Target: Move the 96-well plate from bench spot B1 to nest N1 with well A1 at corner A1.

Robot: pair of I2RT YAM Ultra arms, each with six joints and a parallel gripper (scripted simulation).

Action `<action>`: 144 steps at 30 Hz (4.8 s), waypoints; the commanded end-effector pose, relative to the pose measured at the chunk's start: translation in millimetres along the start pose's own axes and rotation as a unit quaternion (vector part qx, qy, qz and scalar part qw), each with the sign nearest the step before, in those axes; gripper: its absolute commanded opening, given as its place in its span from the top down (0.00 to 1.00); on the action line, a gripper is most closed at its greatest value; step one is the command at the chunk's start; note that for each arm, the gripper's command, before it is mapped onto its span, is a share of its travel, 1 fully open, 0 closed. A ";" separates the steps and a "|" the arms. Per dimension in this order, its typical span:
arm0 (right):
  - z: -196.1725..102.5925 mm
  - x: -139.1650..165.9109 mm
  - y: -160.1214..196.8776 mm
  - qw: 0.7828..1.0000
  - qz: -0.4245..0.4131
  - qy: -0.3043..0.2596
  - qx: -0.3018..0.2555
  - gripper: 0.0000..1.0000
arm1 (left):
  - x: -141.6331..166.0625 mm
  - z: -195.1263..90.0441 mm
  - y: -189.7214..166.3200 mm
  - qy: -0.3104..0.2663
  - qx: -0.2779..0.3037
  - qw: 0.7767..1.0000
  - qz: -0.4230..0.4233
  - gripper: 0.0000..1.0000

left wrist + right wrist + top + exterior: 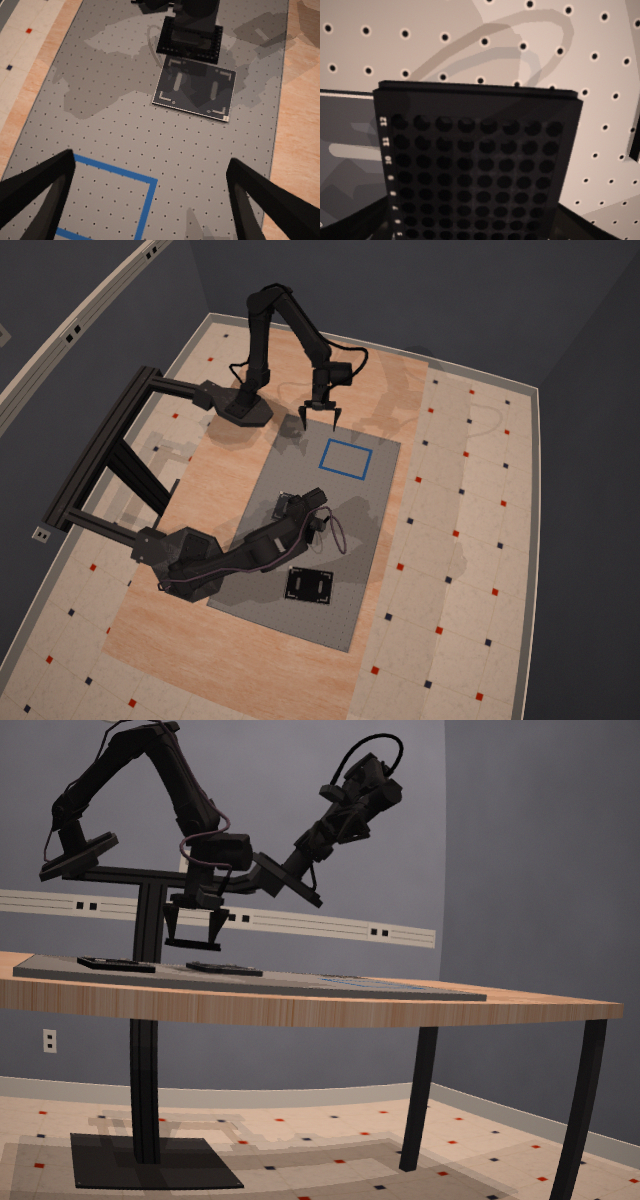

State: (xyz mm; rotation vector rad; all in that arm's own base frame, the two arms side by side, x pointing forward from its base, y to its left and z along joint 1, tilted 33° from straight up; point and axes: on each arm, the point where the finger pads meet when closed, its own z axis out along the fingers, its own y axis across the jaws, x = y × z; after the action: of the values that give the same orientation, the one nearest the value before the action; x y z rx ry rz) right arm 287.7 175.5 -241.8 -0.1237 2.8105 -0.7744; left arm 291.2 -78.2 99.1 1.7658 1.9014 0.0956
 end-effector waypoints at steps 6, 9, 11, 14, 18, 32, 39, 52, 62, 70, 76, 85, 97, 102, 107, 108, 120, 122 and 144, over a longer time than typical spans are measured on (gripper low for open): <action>-12.7 -59.7 -80.0 0.999 -0.015 -0.037 -0.017 0.19 | -43.2 90.4 42.1 0.047 -0.137 0.982 -0.119 0.00; -12.1 -65.1 -95.8 0.999 -0.014 -0.032 -0.020 0.19 | -59.0 104.3 35.7 0.041 -0.153 0.979 -0.131 0.00; -11.8 -68.1 -104.2 0.999 -0.013 -0.031 -0.019 0.19 | -75.1 111.5 27.3 0.031 -0.158 0.978 -0.129 0.00; -10.8 -77.8 -131.2 0.999 -0.009 -0.026 -0.022 0.19 | -104.3 131.4 8.6 0.011 -0.178 0.973 -0.148 0.00; -9.5 -82.7 -163.3 1.000 -0.001 -0.009 -0.017 0.19 | -143.6 150.5 -28.7 -0.023 -0.190 0.969 -0.158 0.00; -10.4 -96.4 -179.4 0.998 -0.058 -0.021 -0.018 0.19 | -191.1 166.6 -106.2 -0.064 -0.164 0.977 -0.121 0.00; -10.3 -93.0 -180.3 0.998 -0.053 -0.014 -0.017 0.19 | -193.1 164.2 -101.5 -0.068 -0.168 0.975 -0.125 0.00; -12.0 -110.2 -167.9 0.997 -0.057 -0.041 -0.024 0.19 | -193.1 164.2 -101.5 -0.068 -0.168 0.975 -0.125 0.00; -4.6 -102.5 -169.0 0.998 -0.060 -0.028 -0.020 0.19 | -193.1 164.2 -101.5 -0.068 -0.168 0.975 -0.125 0.00; 1.8 -110.6 -175.0 0.998 -0.050 -0.040 -0.021 0.19 | -193.1 164.2 -101.5 -0.068 -0.168 0.975 -0.125 0.00; 0.5 -110.7 -173.1 0.998 -0.053 -0.041 -0.021 0.19 | -193.1 164.2 -101.5 -0.068 -0.168 0.975 -0.125 0.00; 1.4 -105.1 -174.7 0.998 -0.048 -0.031 -0.019 0.19 | -193.1 164.2 -101.5 -0.068 -0.168 0.975 -0.125 0.00; 3.0 -103.3 -176.1 0.998 -0.052 -0.028 -0.016 0.19 | -193.1 164.2 -101.5 -0.068 -0.168 0.975 -0.125 0.00; -6.8 -98.8 -177.6 0.998 -0.052 -0.020 -0.013 0.19 | -193.1 164.2 -101.5 -0.068 -0.168 0.975 -0.125 0.00; -14.6 -100.7 -176.6 0.998 -0.055 -0.029 -0.014 0.19 | -193.1 164.2 -101.5 -0.068 -0.168 0.975 -0.125 0.00; -14.7 -101.9 -176.2 0.998 -0.054 -0.032 -0.015 0.19 | -193.1 164.2 -101.5 -0.068 -0.168 0.975 -0.125 0.00; -8.9 -96.0 -181.9 0.998 -0.052 -0.017 -0.008 0.19 | -193.1 164.2 -101.5 -0.068 -0.168 0.975 -0.125 0.00; -13.9 -95.2 -178.6 0.998 -0.052 -0.022 -0.010 0.19 | -193.1 164.2 -101.5 -0.068 -0.168 0.975 -0.125 0.00; -1.0 -106.9 -179.2 0.998 -0.050 -0.037 -0.012 0.19 | -193.1 164.2 -101.5 -0.068 -0.168 0.975 -0.125 0.00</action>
State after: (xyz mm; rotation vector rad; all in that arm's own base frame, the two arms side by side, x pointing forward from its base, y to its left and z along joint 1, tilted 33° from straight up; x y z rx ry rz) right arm 379.2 28.9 -141.3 -0.2869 2.8249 -0.7652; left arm 270.5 -315.6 -23.3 1.2887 1.8841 0.2116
